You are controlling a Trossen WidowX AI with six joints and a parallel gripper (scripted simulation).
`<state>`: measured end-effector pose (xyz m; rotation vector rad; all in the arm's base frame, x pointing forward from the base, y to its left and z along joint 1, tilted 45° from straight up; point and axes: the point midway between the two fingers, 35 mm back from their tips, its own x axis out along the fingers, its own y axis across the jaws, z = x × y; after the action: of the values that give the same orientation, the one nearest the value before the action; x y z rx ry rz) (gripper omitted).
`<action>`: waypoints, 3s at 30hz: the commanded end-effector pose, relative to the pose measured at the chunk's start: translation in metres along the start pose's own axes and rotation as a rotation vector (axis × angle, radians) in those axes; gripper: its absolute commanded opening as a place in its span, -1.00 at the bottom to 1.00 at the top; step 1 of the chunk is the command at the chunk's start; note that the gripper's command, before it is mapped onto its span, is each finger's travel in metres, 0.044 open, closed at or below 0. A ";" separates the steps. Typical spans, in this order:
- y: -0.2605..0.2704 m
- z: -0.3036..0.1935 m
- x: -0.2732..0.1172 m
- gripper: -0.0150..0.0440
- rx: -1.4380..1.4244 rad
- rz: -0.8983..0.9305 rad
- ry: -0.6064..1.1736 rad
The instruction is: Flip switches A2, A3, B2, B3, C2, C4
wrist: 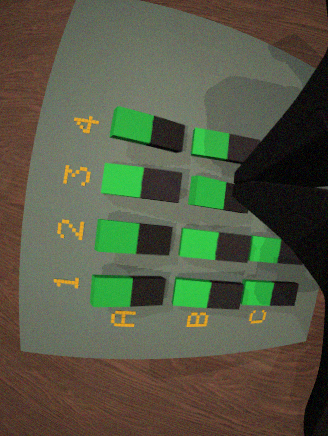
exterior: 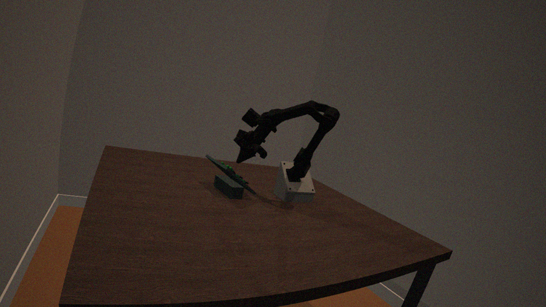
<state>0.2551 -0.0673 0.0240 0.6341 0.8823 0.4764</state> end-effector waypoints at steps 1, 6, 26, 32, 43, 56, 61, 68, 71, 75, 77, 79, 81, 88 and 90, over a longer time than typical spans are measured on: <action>0.000 -0.003 0.011 -0.49 0.015 0.004 0.012; 0.000 -0.003 0.012 -0.49 0.015 0.004 0.012; 0.000 -0.003 0.035 -0.49 0.015 0.005 0.011; 0.000 -0.003 0.035 -0.49 0.015 0.005 0.011; 0.000 -0.003 0.035 -0.49 0.015 0.005 0.011; 0.000 -0.003 0.037 -0.49 0.015 0.005 0.011; 0.000 -0.003 0.037 -0.49 0.015 0.005 0.011; 0.000 -0.003 0.038 -0.49 0.015 0.005 0.011; 0.000 -0.003 0.039 -0.49 0.015 0.005 0.011; 0.000 -0.003 0.039 -0.49 0.015 0.005 0.011; 0.000 -0.003 0.039 -0.49 0.015 0.005 0.011; 0.000 -0.003 0.040 -0.49 0.015 0.005 0.011; 0.000 -0.003 0.040 -0.49 0.015 0.005 0.011; 0.000 -0.003 0.041 -0.49 0.015 0.005 0.011; 0.000 -0.003 0.041 -0.49 0.015 0.005 0.011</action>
<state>0.2758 -0.0408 0.0013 0.6444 0.8899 0.4839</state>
